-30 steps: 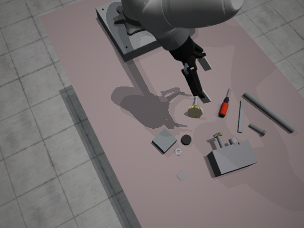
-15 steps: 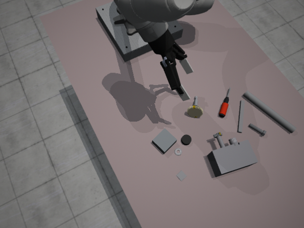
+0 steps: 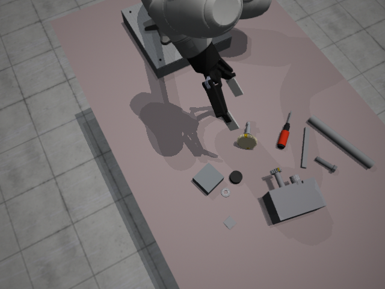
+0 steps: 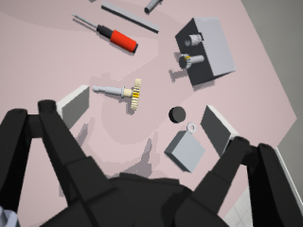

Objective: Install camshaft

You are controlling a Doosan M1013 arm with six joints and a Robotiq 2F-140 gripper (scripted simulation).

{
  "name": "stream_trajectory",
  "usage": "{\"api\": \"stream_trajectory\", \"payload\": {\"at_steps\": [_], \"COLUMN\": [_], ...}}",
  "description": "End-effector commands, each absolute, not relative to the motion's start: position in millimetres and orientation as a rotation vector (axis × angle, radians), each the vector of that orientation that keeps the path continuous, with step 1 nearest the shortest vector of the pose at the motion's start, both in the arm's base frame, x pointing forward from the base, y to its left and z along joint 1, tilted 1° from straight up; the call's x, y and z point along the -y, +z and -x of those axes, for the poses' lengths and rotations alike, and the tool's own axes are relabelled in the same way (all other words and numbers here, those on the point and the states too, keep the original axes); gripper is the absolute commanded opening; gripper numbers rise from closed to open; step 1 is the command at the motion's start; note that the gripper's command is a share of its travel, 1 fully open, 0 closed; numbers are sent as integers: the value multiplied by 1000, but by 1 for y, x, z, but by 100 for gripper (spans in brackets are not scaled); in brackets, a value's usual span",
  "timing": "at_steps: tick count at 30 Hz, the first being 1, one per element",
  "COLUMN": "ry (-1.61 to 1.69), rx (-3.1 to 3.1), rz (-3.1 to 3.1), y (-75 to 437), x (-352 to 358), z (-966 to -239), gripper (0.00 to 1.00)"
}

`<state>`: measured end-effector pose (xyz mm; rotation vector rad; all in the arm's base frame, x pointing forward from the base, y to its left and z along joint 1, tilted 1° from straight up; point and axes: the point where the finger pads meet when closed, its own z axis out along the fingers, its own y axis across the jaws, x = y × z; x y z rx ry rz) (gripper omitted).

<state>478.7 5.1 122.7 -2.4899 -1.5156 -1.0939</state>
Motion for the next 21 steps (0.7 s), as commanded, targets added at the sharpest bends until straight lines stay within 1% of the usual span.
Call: {"api": "stream_trajectory", "payload": {"at_steps": [1, 9, 21], "ry": [-1096, -1096, -1096], "rx": [1516, 1516, 1516], "rz": [2489, 2489, 2489], "y": [108, 76, 58], "x": [-5, -4, -4], "z": [-479, -479, -479], "gripper": [100, 100, 100]}}
